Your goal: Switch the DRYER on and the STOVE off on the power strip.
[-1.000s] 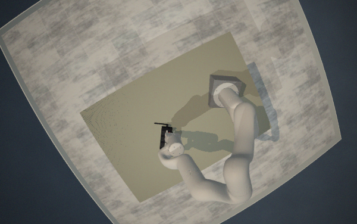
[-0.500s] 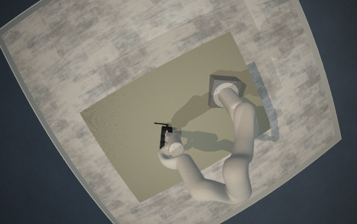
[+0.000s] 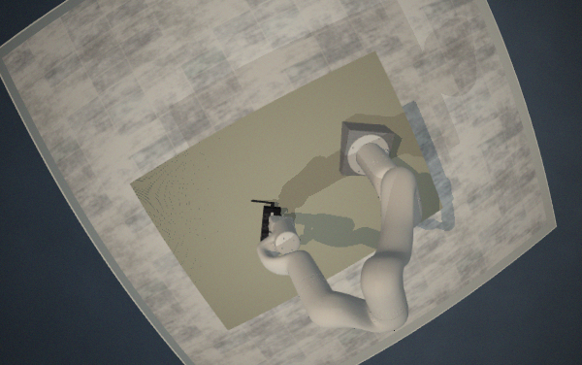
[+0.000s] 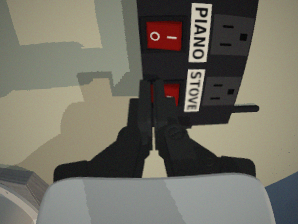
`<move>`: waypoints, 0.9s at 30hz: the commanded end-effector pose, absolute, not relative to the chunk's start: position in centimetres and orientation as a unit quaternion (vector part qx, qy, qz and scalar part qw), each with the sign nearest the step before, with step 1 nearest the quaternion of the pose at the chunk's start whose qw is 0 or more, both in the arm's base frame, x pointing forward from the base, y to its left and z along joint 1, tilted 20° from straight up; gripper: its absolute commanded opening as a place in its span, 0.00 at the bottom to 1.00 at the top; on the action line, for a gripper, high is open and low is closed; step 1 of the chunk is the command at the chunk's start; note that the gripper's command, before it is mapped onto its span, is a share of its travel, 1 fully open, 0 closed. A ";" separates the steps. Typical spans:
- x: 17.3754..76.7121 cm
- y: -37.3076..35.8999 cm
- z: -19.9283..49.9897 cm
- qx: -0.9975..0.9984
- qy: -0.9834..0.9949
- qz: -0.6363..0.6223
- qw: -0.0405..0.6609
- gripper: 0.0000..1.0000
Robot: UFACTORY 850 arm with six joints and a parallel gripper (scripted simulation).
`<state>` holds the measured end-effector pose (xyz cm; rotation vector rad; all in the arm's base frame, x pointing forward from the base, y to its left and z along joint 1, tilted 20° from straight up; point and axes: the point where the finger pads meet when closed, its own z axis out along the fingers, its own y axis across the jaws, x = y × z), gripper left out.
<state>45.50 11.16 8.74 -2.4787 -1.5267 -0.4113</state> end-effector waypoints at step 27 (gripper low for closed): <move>45.5 10.8 9.7 -0.839 -0.517 -0.140 0.100 0.00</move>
